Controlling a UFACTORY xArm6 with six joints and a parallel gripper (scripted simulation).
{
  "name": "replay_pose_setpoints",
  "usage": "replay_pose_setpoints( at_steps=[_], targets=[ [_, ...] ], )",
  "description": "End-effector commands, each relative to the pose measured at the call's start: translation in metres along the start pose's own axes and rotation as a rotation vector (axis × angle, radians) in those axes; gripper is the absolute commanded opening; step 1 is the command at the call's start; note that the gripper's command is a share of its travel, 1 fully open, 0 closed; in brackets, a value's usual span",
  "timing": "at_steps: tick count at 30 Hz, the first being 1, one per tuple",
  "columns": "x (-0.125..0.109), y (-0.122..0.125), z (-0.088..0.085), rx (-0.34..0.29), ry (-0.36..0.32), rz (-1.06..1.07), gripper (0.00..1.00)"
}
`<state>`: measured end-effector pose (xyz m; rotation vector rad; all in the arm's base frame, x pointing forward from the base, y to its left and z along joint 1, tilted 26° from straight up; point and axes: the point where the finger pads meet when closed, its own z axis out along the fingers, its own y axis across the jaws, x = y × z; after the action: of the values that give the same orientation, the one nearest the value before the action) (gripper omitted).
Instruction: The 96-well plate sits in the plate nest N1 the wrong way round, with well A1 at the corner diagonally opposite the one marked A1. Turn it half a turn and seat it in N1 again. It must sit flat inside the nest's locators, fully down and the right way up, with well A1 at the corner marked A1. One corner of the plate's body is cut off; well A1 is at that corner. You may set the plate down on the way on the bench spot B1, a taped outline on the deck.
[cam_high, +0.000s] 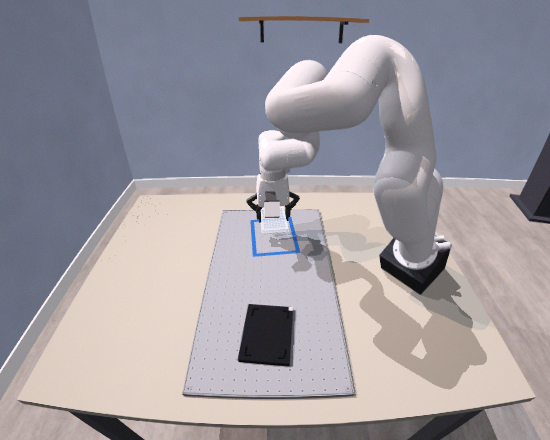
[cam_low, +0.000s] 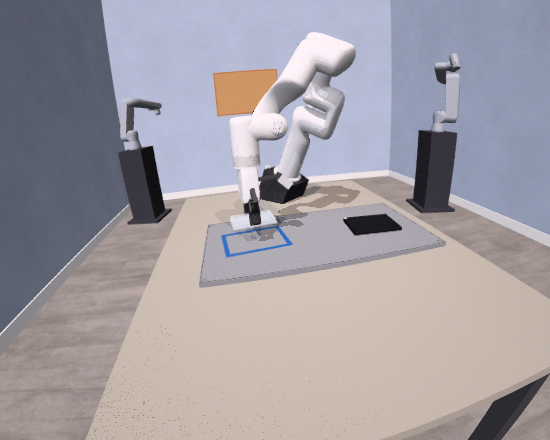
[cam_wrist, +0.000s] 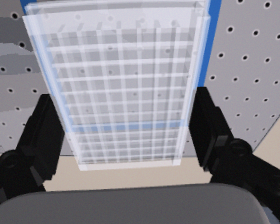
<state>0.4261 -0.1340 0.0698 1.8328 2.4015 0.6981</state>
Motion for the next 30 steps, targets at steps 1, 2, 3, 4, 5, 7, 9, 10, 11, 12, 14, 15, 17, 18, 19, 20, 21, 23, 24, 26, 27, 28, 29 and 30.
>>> replay_pose_setpoints(
  at_steps=[1,2,3,4,5,7,9,10,11,12,14,15,17,18,19,20,21,23,24,26,27,28,29,30],
  targets=[
    [-0.001,0.001,0.006,-0.003,-0.002,-0.001,0.0],
    [-0.001,0.001,0.007,-0.003,-0.002,-0.001,0.0],
    [-0.001,0.001,0.009,-0.003,-0.002,-0.001,0.0],
    [-0.001,0.001,0.011,-0.003,-0.002,-0.001,0.0],
    [-0.001,0.001,0.012,-0.003,-0.002,-0.001,0.0],
    [-0.001,0.001,0.014,-0.003,-0.002,-0.001,0.0],
    [-0.001,0.001,0.016,-0.003,-0.002,-0.001,0.0],
    [-0.001,0.001,0.017,-0.003,-0.002,-0.001,0.0],
    [-0.001,0.001,0.019,-0.003,-0.002,-0.001,0.0],
    [-0.001,0.001,0.021,-0.003,-0.002,-0.001,0.0],
    [-0.001,0.001,0.024,-0.003,-0.002,-0.001,0.0],
    [-0.001,0.001,0.026,-0.003,-0.002,-0.001,0.0],
    [-0.001,0.001,0.029,-0.003,-0.002,-0.001,0.0],
    [-0.001,0.001,0.031,-0.003,-0.002,-0.001,0.0],
    [-0.001,0.001,0.032,-0.003,-0.002,-0.001,0.0],
    [-0.001,0.001,0.034,-0.003,-0.002,-0.001,0.0],
    [-0.001,0.001,0.036,-0.003,-0.002,-0.001,0.0],
    [-0.001,0.001,0.039,-0.003,-0.002,-0.001,0.0],
    [-0.001,0.001,0.039,-0.003,-0.002,-0.001,0.0],
    [-0.001,0.001,0.041,-0.003,-0.002,-0.001,0.0],
    [-0.001,0.001,0.043,-0.003,-0.002,-0.001,0.0],
    [-0.001,0.001,0.044,-0.003,-0.002,-0.001,0.0],
    [-0.001,0.001,0.046,-0.003,-0.002,-0.001,0.0],
    [-0.001,0.001,0.047,-0.003,-0.002,-0.001,0.0]
  ],
)
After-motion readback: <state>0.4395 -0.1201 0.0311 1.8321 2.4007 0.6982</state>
